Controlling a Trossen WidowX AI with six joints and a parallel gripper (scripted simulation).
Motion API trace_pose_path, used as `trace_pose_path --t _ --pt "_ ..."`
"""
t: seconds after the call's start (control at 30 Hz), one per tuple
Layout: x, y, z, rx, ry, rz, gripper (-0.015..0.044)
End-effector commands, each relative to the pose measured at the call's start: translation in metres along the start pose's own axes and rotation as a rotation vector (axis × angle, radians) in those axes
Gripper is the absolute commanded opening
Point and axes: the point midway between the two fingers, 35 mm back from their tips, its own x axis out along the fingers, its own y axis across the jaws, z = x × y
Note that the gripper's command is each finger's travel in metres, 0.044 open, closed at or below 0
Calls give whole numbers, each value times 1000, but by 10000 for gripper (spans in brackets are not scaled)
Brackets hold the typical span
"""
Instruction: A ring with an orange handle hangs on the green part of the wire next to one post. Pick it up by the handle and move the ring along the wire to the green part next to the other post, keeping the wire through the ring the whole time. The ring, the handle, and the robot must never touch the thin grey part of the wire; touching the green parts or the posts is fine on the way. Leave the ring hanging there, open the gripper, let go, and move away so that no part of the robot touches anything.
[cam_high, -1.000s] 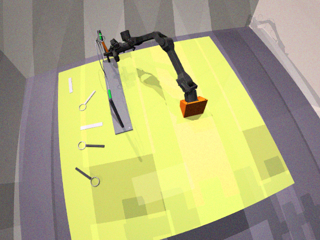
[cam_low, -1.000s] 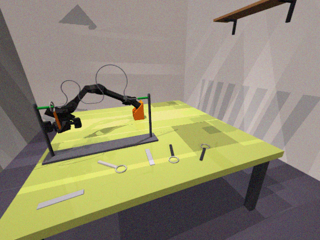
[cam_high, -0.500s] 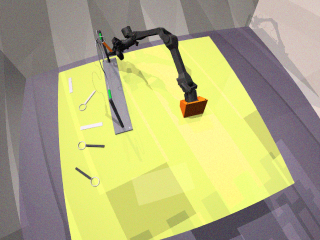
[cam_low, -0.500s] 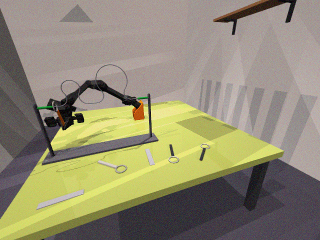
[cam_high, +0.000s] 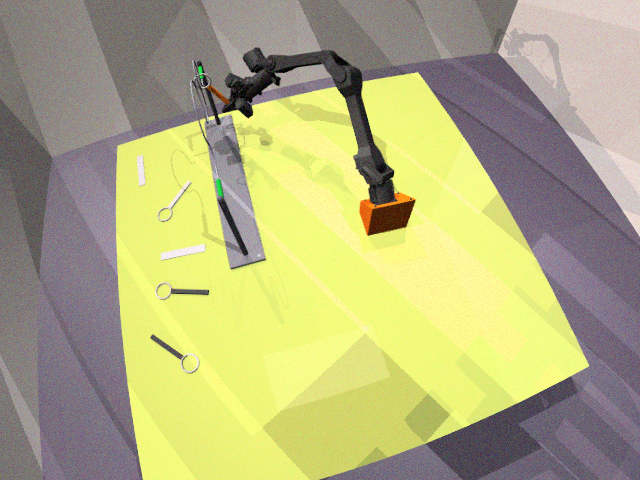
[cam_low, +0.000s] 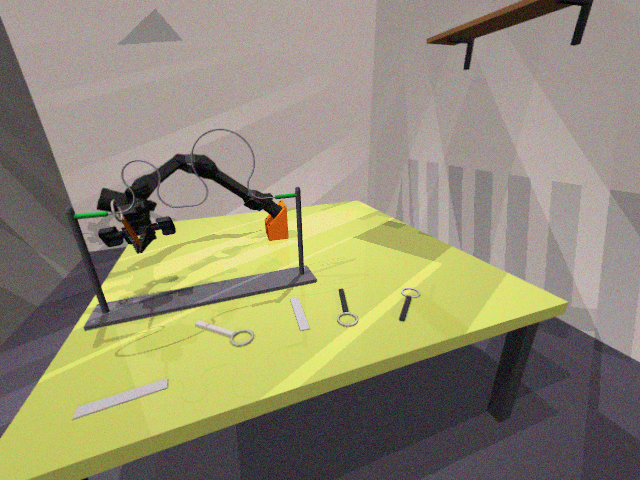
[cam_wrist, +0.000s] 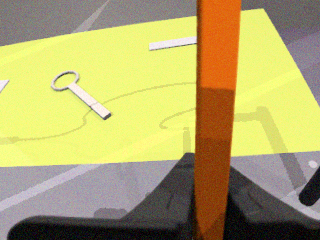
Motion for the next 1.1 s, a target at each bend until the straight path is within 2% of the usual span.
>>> trace_pose_path --t 0.0,1.07 --pt "2 13 -3 50 13 33 -150" --pt "-18 114 31 658 13 370 -150"
